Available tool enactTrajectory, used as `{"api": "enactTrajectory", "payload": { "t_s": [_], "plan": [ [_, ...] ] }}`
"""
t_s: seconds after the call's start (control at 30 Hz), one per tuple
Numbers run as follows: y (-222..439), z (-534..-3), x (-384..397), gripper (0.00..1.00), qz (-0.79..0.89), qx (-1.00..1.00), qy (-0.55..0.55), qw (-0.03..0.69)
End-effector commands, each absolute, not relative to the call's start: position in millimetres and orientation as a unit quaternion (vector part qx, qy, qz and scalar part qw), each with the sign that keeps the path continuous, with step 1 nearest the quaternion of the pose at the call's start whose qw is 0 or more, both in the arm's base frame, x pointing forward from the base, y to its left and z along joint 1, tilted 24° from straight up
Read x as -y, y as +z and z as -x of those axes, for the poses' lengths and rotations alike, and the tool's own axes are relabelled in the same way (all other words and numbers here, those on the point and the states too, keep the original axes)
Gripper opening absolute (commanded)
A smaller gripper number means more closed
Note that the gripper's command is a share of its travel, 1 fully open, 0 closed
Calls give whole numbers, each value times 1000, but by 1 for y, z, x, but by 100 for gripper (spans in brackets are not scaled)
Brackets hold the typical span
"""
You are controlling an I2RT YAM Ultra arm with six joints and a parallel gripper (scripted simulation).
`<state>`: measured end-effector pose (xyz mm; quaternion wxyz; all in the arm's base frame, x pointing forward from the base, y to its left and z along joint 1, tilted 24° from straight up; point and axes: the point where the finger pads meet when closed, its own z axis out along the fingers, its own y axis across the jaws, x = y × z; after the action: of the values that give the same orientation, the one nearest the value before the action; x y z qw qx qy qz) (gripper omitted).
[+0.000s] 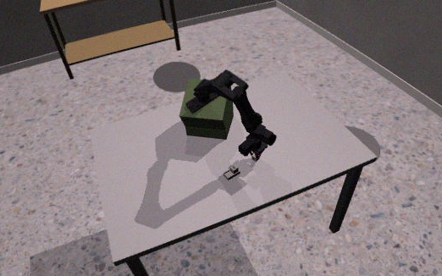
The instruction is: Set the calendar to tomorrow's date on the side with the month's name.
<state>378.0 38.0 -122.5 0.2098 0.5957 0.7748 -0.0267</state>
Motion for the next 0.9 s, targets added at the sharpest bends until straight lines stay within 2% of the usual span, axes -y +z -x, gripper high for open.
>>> {"api": "enactTrajectory", "payload": {
  "t_s": [0.0, 0.6, 0.87],
  "plan": [
    [-120, -381, -40, 26, -595, -775, -23, 213],
    [-118, -380, -40, 26, -595, -775, -23, 213],
    [-84, -369, -51, 26, -595, -775, -23, 213]
  ]
}}
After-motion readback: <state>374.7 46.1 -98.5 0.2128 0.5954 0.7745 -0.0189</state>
